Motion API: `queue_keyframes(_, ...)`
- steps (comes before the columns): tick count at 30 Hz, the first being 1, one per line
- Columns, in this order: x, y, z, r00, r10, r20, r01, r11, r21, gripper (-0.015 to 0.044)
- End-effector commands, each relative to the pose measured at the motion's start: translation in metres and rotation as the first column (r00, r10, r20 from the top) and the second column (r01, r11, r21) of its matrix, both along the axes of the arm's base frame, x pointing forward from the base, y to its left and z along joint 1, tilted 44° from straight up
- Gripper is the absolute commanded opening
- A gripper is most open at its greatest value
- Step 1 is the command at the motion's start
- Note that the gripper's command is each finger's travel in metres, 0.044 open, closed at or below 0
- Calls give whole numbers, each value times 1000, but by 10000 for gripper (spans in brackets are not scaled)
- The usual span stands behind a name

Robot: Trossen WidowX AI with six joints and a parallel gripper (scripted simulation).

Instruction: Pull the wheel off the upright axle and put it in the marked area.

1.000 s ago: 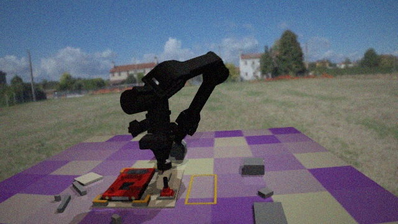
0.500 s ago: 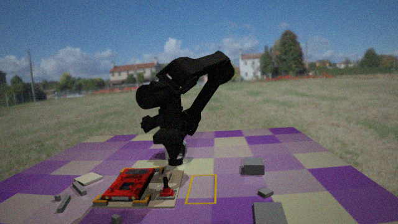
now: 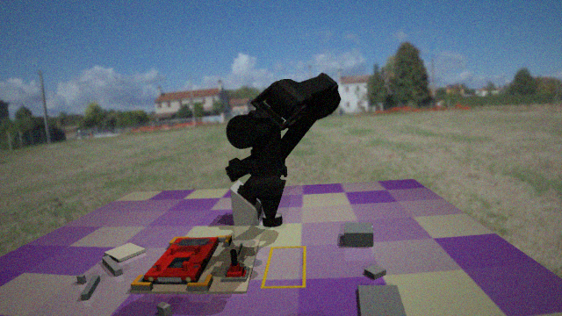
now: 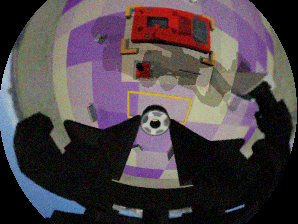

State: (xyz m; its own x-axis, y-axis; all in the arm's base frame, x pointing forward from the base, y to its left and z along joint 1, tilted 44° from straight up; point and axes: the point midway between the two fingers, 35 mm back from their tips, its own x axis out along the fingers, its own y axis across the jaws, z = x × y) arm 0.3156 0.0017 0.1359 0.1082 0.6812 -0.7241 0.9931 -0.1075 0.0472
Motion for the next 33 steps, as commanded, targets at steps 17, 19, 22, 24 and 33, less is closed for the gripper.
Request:
queue_keyframes(17, -13, 31, -1, 1000, 1, -4, -1, 1000, 9, 0)
queue_keyframes(19, -11, 34, -4, 1000, 1, -4, -1, 1000, 8, 0)
queue_keyframes(22, -9, 42, -14, 1000, 1, -4, -1, 1000, 7, 0)
queue_keyframes(24, -7, 50, -22, 1000, 1, -3, -1, 1000, 6, 0)
queue_keyframes(33, -4, 84, -55, 1000, 1, -2, -1, 1000, 10, 0)
